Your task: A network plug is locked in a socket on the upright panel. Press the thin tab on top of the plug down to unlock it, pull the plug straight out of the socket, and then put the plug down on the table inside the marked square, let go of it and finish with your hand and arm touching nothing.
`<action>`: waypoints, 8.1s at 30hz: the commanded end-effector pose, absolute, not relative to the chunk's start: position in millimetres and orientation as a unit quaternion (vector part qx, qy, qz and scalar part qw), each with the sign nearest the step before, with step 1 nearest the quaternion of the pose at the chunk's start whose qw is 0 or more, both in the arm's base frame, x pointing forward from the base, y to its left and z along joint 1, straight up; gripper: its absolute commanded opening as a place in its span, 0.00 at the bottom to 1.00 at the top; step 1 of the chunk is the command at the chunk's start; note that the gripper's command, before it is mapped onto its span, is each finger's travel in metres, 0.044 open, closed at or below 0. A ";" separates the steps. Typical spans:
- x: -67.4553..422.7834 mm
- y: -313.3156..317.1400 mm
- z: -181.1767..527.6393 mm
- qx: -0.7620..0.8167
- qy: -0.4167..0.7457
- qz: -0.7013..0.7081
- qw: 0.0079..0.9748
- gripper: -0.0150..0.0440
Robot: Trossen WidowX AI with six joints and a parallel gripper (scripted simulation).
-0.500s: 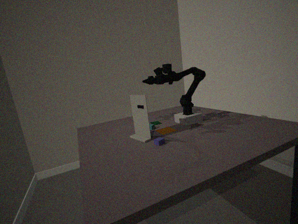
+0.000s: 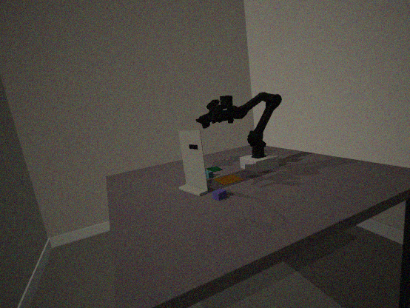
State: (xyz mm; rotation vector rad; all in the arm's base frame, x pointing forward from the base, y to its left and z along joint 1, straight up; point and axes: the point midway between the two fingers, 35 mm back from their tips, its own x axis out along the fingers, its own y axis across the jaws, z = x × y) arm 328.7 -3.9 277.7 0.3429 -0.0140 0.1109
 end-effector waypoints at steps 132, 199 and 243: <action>383.8 22.8 154.8 0.683 0.169 0.183 0.687 0.25; 338.5 8.5 152.9 0.683 0.170 0.181 0.687 0.25; 317.0 3.3 198.8 0.683 0.170 0.181 0.687 0.25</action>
